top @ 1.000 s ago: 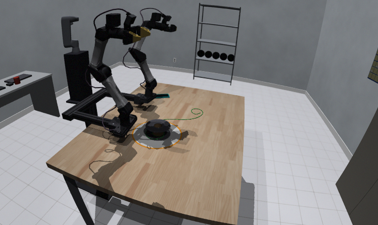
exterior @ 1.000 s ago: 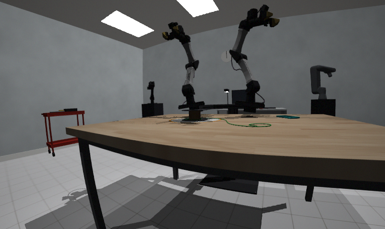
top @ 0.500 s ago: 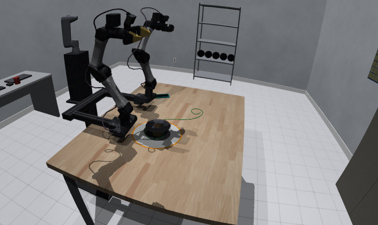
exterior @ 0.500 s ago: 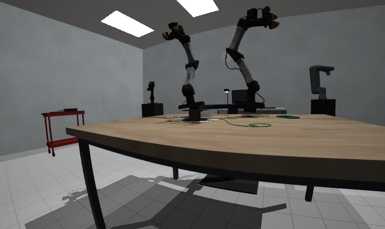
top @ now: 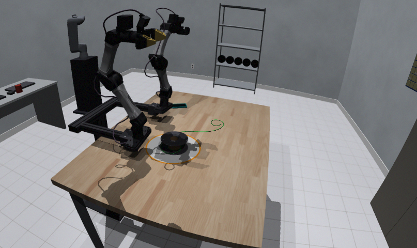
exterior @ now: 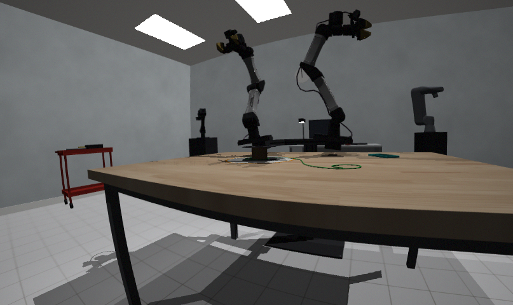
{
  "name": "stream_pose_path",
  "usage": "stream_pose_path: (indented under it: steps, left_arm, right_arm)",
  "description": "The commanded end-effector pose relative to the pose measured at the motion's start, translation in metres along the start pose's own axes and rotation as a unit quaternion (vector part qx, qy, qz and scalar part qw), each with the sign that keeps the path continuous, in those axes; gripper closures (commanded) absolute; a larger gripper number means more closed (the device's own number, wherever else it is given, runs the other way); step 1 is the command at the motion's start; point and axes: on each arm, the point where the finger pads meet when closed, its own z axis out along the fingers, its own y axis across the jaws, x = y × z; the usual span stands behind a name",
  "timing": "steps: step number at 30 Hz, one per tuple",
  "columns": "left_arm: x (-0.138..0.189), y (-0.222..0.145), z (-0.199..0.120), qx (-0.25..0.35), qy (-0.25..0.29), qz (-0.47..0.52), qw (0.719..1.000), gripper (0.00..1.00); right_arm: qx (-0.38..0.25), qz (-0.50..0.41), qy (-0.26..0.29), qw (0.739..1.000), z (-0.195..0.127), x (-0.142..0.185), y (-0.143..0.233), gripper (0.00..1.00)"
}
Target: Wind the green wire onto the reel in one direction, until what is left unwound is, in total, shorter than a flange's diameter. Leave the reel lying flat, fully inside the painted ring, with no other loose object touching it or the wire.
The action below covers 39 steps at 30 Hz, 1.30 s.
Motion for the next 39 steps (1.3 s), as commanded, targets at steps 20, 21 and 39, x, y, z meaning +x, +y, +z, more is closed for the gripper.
stream_pose_path:
  steps: [20, 21, 39]
  left_arm:
    - [-0.008, 0.006, -0.007, -0.020, -0.017, -0.005, 1.000, 0.00]
    - [-0.008, 0.006, -0.006, -0.020, -0.017, -0.005, 1.000, 0.00]
    - [-0.002, 0.007, 0.035, -0.020, -0.017, -0.005, 1.000, 0.00]
  right_arm:
    - [-0.006, 0.003, -0.007, 1.000, 0.003, -0.006, 0.002, 0.00]
    - [-0.006, 0.003, -0.007, 1.000, 0.003, -0.006, 0.002, 0.00]
    - [-0.006, 0.003, -0.007, 1.000, 0.045, 0.001, 0.003, 0.00]
